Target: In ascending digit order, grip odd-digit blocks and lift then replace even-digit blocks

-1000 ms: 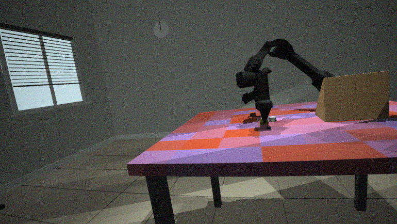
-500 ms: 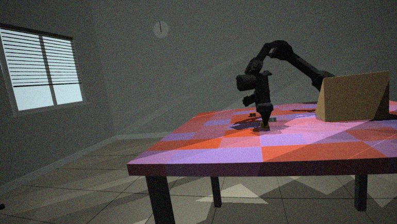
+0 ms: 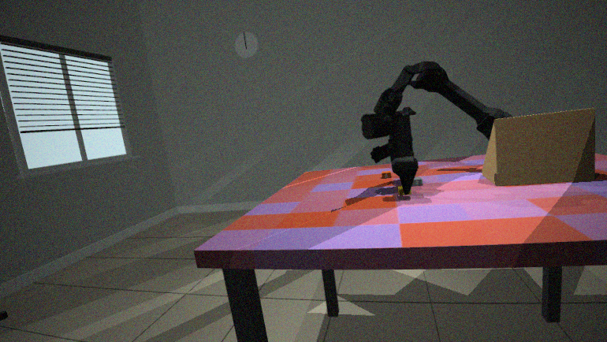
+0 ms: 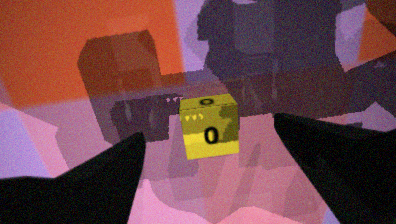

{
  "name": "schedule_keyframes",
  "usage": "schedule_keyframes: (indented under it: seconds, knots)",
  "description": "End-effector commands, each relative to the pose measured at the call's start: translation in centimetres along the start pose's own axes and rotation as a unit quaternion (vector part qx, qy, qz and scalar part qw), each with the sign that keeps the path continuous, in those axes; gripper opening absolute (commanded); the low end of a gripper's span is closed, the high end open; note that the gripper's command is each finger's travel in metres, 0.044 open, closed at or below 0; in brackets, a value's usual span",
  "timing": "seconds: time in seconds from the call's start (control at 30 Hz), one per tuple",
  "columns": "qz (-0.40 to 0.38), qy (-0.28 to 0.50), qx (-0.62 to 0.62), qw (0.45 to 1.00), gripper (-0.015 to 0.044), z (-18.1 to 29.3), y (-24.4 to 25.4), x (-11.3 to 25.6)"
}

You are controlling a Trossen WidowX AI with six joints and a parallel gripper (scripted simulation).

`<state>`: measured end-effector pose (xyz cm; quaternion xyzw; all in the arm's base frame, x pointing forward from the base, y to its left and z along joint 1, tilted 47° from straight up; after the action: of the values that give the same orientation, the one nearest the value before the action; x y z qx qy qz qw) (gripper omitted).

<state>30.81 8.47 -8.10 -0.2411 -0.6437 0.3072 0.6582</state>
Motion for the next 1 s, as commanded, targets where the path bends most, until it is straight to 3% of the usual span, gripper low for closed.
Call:
schedule_keyframes:
  seconds: [0.0, 0.2, 0.27, 0.43, 0.57, 0.97]
  knots:
    - [0.001, -0.003, 0.001, 1.0, 0.04, -0.1, 0.0, 2.4]
    - [0.001, -0.002, 0.0, 1.0, 0.04, 0.0, 0.0, 3.6]
    - [0.0, -0.002, 0.001, 1.0, 0.0348, -0.2, 0.1, 4.6]
    - [-0.001, -0.002, 0.001, 1.0, 0.0216, 0.0, 0.1, 11.4]
    - [-0.001, -0.002, 0.001, 1.0, 0.012, 0.0, 0.1, 11.7]
    - [-0.001, -0.002, 0.001, 1.0, 0.012, 0.6, -1.6, 11.9]
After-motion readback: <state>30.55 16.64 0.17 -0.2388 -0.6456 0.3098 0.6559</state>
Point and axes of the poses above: the point midway between the two fingers, 35 mm back from their tips, its own x axis back along the fingers, its own y axis across the jaws, z = x × y, the point moved 2 cm from there along x, back along the fingers, and after that the axes turned 3 degrees about x, right-handed, at the moved point
